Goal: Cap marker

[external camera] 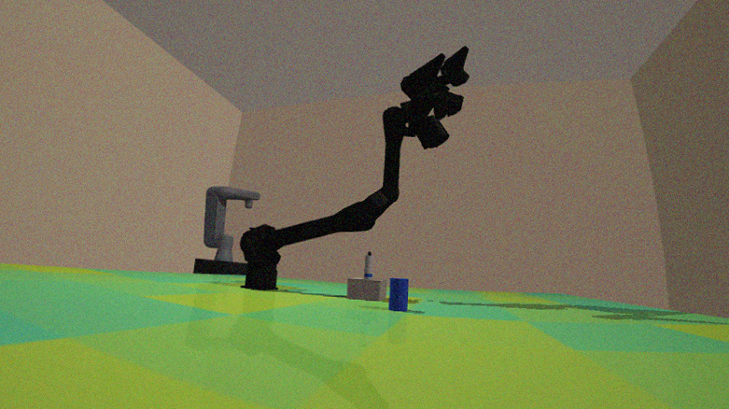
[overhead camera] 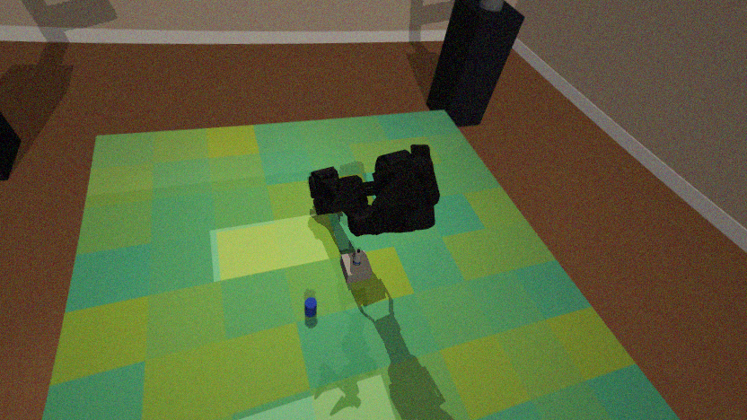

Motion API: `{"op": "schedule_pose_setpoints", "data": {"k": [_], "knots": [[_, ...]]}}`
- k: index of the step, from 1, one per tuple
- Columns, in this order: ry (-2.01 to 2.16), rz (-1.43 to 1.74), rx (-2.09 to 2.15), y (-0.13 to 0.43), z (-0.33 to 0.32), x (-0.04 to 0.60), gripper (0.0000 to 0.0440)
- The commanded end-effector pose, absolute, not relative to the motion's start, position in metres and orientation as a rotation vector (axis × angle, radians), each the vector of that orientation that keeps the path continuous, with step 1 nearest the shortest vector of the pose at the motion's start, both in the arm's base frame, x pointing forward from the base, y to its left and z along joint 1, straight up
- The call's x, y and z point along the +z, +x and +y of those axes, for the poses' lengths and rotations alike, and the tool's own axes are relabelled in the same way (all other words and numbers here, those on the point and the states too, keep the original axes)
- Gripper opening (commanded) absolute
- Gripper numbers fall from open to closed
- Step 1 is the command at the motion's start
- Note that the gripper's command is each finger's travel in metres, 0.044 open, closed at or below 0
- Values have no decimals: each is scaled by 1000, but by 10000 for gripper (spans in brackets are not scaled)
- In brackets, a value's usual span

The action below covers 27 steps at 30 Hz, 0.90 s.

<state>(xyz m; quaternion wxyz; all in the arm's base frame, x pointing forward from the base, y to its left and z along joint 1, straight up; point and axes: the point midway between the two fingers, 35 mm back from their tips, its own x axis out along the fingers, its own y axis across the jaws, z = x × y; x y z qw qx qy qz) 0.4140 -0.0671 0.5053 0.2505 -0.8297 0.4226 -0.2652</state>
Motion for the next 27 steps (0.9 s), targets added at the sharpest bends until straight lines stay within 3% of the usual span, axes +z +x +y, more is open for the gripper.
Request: {"op": "schedule_pose_setpoints", "data": {"k": [1,6,8,27], "knots": [[-2249,1145,-734,412,-67,508,377],[-2208,1120,-792,401,-62,521,253],[-2194,1111,-813,397,-60,526,226],[-2032,1044,-953,352,-43,560,285]]}}
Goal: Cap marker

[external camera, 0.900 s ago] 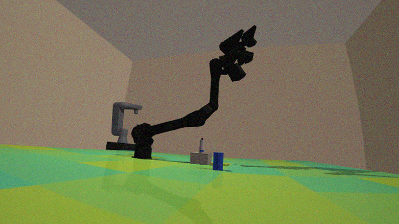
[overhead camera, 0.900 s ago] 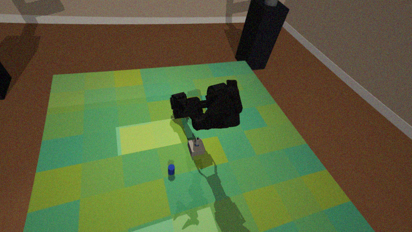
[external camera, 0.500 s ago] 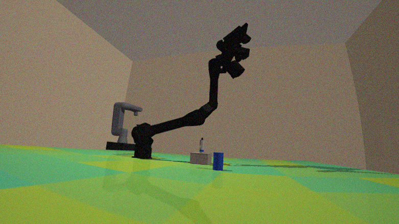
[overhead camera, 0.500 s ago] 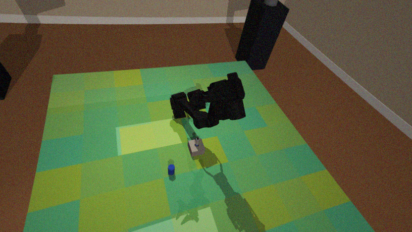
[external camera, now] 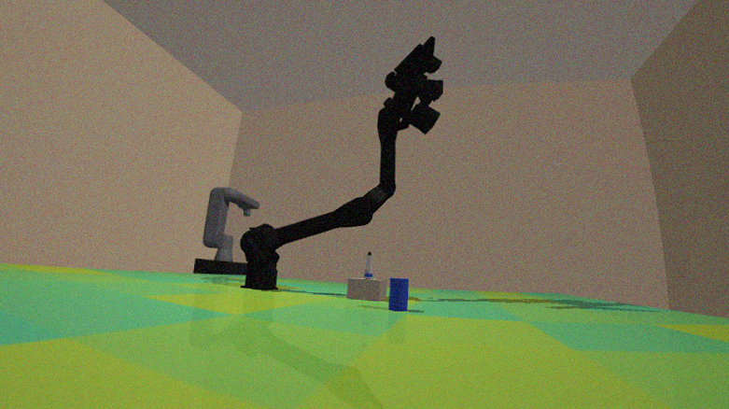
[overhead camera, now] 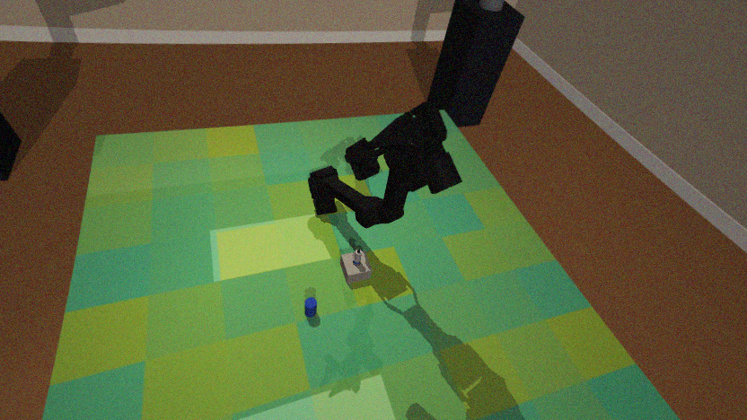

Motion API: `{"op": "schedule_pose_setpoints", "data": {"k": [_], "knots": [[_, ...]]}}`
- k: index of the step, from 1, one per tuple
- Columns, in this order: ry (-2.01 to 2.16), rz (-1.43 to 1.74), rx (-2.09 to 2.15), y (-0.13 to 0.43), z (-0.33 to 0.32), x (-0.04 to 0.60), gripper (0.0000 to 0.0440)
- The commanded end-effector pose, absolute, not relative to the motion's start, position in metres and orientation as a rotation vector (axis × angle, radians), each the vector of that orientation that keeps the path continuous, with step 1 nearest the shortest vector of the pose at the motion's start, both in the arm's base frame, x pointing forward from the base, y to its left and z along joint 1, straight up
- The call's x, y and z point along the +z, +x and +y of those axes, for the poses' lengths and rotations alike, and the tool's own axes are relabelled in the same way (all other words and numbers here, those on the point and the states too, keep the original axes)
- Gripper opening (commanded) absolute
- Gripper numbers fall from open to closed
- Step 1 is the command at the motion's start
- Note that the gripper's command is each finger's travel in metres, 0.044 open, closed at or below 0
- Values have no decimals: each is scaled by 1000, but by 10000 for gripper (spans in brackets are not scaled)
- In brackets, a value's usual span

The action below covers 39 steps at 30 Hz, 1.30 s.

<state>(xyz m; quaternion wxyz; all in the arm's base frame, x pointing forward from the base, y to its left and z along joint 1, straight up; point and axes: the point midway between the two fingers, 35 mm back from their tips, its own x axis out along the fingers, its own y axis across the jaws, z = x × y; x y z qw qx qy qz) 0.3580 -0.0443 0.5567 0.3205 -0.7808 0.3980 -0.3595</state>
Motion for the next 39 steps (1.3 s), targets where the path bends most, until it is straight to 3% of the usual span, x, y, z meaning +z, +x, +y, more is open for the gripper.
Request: {"op": "schedule_pose_setpoints", "data": {"k": [1,19,39], "knots": [[-2023,1041,-958,350,-42,562,288],[-1852,969,-1014,304,-33,580,327],[-1679,866,-1012,252,-31,591,330]]}}
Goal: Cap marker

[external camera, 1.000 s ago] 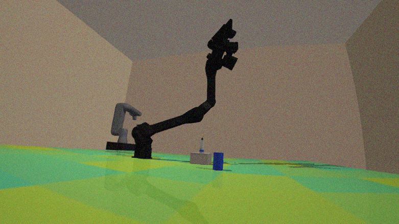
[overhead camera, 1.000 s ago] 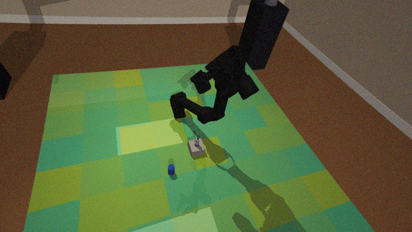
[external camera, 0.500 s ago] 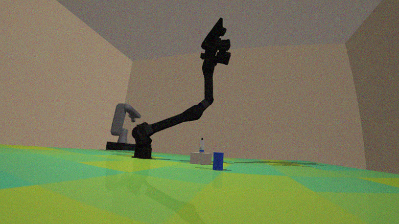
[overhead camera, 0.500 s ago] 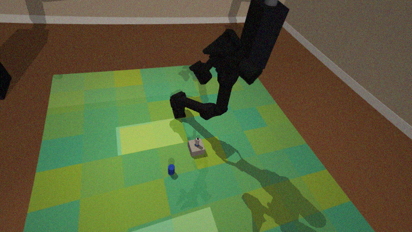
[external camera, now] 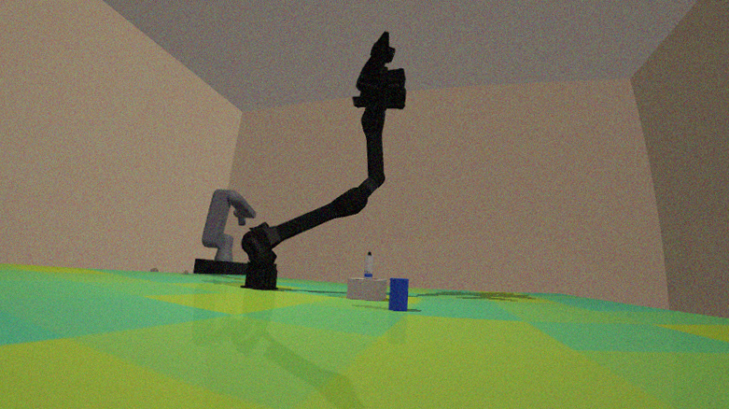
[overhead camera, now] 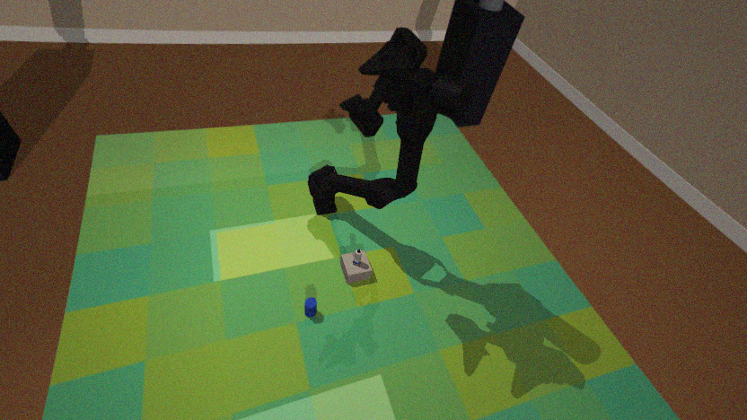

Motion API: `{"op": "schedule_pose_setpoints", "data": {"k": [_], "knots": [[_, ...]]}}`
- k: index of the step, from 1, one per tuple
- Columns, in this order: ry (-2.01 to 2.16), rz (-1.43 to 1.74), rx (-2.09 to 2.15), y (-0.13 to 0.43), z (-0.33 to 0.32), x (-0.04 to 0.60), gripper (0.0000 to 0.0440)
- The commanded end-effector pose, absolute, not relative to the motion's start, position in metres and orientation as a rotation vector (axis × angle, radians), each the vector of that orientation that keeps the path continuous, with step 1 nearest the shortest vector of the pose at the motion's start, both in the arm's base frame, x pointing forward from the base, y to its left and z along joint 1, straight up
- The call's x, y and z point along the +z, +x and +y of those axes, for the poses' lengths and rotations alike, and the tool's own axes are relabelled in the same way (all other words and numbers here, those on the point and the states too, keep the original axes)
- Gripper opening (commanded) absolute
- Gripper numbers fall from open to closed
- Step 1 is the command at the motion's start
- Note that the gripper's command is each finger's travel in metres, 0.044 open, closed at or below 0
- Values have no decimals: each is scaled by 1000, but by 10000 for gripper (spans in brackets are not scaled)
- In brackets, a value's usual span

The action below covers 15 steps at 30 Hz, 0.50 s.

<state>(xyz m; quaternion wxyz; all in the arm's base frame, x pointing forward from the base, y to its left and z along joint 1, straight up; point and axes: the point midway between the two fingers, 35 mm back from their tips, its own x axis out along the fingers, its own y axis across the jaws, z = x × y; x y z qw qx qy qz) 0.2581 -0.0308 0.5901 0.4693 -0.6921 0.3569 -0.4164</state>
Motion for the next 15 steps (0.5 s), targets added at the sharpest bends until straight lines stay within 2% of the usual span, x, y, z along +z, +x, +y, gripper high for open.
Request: {"op": "schedule_pose_setpoints", "data": {"k": [1,15], "knots": [[-1671,860,-1011,249,-31,591,330],[-1570,779,-963,215,-33,593,328]]}}
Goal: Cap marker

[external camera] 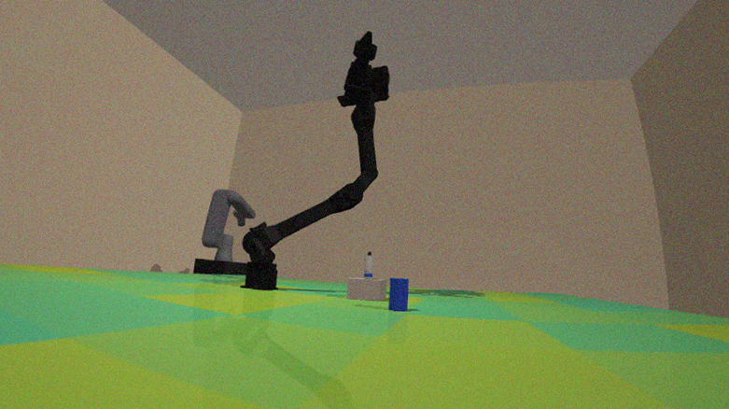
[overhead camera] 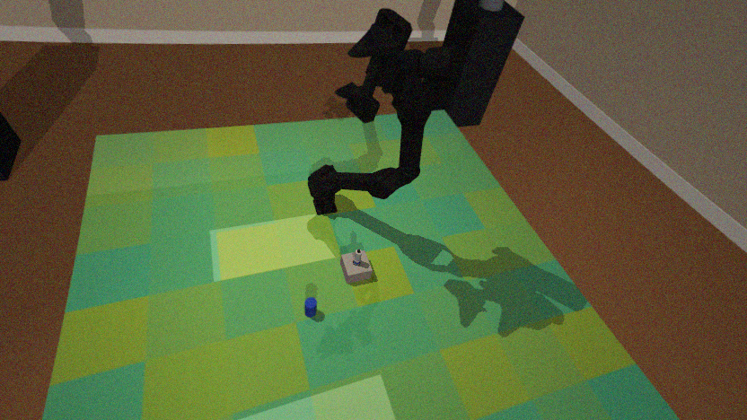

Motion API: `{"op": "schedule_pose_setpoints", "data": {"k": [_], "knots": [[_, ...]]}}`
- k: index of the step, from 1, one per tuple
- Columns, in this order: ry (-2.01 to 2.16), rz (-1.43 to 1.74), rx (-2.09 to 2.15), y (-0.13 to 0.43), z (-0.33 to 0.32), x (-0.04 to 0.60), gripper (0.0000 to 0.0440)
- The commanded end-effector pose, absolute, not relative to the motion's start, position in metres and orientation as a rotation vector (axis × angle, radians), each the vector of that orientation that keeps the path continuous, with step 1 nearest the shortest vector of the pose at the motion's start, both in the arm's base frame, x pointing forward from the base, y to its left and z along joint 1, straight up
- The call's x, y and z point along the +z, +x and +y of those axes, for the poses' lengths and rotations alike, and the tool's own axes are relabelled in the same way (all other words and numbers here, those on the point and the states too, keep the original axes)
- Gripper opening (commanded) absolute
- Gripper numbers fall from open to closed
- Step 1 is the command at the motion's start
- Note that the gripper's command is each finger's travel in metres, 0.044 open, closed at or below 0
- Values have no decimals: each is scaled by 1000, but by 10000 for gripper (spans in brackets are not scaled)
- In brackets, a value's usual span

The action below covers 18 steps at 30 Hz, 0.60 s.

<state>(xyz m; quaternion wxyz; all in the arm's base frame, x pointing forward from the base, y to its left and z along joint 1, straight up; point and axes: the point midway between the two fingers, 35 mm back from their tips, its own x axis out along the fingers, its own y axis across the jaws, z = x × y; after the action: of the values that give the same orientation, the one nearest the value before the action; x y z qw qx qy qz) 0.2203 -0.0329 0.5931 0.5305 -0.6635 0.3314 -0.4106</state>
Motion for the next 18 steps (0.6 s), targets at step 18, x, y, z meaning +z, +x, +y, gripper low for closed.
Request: {"op": "schedule_pose_setpoints", "data": {"k": [18], "knots": [[-1469,666,-854,177,-41,590,326]]}}
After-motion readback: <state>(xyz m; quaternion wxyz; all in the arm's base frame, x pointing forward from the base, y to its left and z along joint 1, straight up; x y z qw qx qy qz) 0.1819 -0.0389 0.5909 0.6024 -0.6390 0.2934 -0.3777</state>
